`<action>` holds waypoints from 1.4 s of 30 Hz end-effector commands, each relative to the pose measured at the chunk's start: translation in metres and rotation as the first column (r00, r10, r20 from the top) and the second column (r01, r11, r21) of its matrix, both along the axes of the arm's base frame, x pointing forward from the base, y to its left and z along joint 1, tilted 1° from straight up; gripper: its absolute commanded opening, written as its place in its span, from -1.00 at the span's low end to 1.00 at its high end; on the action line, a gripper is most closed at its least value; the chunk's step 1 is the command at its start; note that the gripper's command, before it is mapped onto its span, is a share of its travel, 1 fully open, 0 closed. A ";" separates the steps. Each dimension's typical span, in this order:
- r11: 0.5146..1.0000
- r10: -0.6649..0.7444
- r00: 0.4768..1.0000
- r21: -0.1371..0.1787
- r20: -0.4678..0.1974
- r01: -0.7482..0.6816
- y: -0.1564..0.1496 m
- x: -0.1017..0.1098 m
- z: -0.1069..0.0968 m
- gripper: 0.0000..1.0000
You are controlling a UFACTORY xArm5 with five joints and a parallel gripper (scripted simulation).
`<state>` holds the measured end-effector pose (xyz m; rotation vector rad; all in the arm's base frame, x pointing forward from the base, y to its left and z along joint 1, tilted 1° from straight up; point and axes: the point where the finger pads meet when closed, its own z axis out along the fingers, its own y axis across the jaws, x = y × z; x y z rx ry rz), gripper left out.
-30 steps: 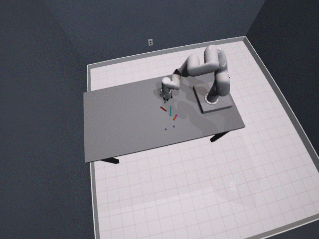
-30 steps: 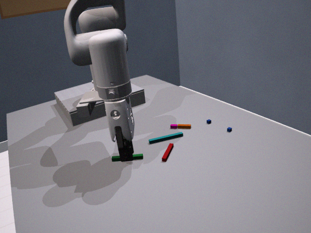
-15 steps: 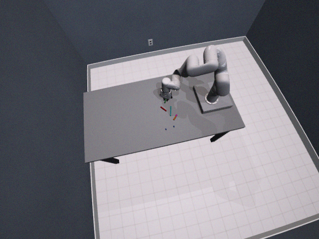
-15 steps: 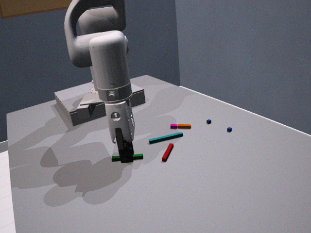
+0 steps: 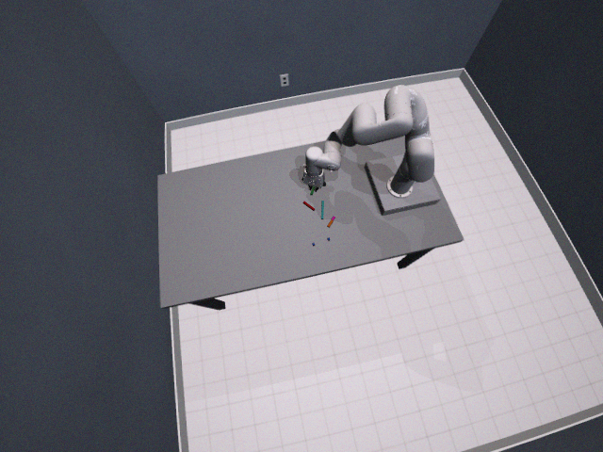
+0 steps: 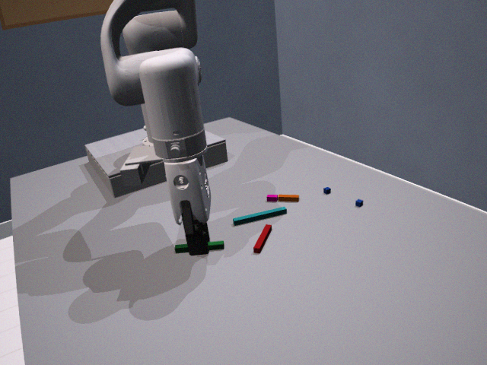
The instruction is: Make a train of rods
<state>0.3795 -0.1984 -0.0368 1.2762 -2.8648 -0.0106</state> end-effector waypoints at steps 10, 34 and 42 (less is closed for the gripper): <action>1.000 0.000 1.000 -0.002 0.003 0.000 -0.001 0.001 0.001 -0.51; 1.000 0.000 1.000 -0.002 0.003 0.000 -0.001 0.001 0.001 -0.92; 1.000 0.000 1.000 -0.002 0.003 0.000 -0.001 0.001 0.001 -0.92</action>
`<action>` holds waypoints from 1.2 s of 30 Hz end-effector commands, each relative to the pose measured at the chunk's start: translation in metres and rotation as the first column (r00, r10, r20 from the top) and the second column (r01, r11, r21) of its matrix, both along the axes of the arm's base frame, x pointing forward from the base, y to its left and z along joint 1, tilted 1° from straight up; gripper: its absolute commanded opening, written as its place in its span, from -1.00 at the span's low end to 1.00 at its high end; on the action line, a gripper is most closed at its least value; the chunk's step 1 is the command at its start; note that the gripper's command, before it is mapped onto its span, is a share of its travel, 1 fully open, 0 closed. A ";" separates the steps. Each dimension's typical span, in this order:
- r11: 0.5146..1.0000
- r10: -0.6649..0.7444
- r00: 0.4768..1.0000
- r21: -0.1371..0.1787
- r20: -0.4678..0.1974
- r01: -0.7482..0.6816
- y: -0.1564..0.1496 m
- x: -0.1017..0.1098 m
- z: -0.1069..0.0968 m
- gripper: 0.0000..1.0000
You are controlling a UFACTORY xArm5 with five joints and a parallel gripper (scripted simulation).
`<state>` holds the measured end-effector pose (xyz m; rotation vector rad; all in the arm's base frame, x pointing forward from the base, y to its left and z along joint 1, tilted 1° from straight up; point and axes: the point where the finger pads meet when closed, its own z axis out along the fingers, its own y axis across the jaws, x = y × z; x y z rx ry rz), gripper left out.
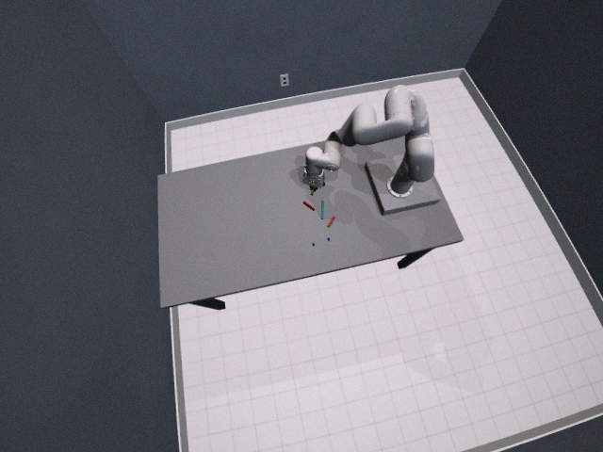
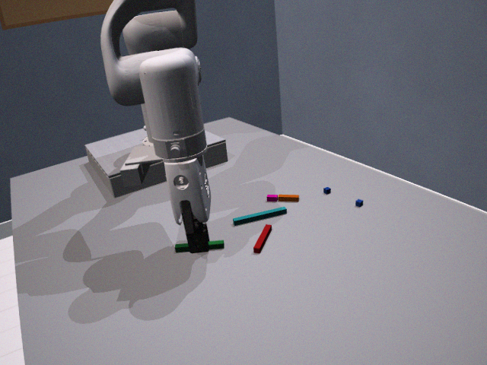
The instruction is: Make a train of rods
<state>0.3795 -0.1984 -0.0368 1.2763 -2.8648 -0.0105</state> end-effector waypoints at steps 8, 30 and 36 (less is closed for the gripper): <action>1.000 0.000 1.000 -0.002 0.003 0.000 -0.001 0.001 0.001 -0.92; 1.000 0.000 1.000 -0.002 0.003 0.000 0.000 0.002 0.099 -0.92; 1.000 0.000 1.000 -0.002 0.003 0.000 0.000 0.002 0.100 -0.92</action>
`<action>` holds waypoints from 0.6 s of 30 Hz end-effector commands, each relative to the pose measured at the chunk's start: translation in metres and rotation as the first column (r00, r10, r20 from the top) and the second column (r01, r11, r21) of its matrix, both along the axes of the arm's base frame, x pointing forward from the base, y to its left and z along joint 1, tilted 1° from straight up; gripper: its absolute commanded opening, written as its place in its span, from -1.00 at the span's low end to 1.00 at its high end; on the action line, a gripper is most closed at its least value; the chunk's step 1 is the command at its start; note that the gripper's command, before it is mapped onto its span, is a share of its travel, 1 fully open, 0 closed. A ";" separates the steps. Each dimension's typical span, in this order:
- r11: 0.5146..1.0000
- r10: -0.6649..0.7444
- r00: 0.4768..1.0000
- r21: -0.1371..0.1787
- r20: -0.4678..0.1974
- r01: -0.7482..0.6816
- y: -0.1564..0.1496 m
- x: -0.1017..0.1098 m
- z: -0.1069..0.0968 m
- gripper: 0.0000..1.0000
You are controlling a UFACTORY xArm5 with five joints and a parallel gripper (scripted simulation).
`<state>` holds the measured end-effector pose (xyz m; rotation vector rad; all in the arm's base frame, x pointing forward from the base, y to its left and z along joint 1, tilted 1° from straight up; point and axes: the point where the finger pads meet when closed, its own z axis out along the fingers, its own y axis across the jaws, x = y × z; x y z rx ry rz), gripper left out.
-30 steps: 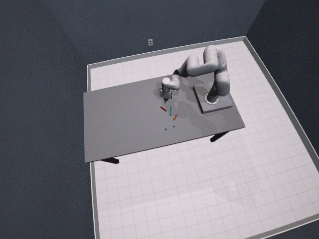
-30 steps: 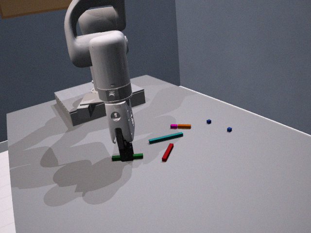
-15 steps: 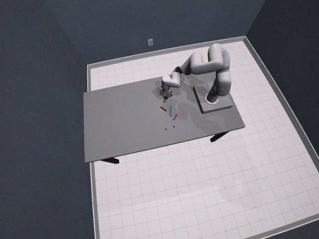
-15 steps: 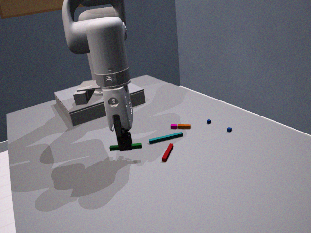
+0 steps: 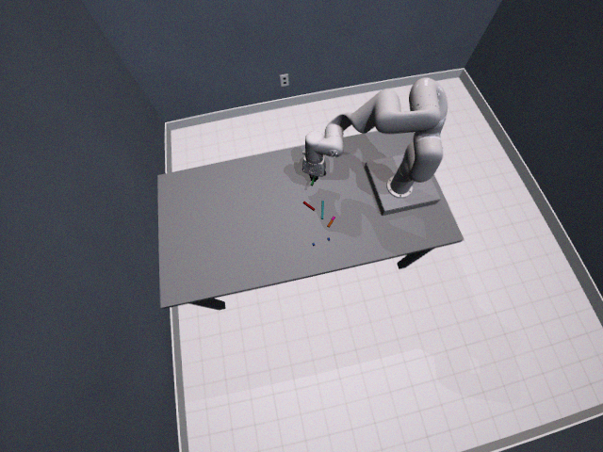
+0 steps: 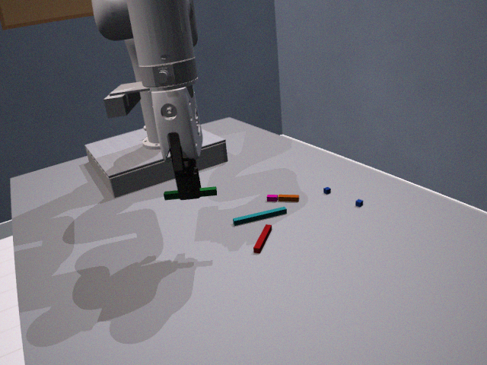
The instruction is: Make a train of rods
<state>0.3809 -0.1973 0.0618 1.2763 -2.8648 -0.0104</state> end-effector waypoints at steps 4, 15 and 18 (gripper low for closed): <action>1.000 0.000 1.000 -0.002 0.003 0.000 -0.001 0.001 0.002 -0.92; 0.996 -0.084 0.996 -0.002 0.000 0.084 0.071 0.035 0.001 -0.92; 0.994 -0.109 0.994 -0.003 0.000 0.109 0.094 0.043 0.001 -0.92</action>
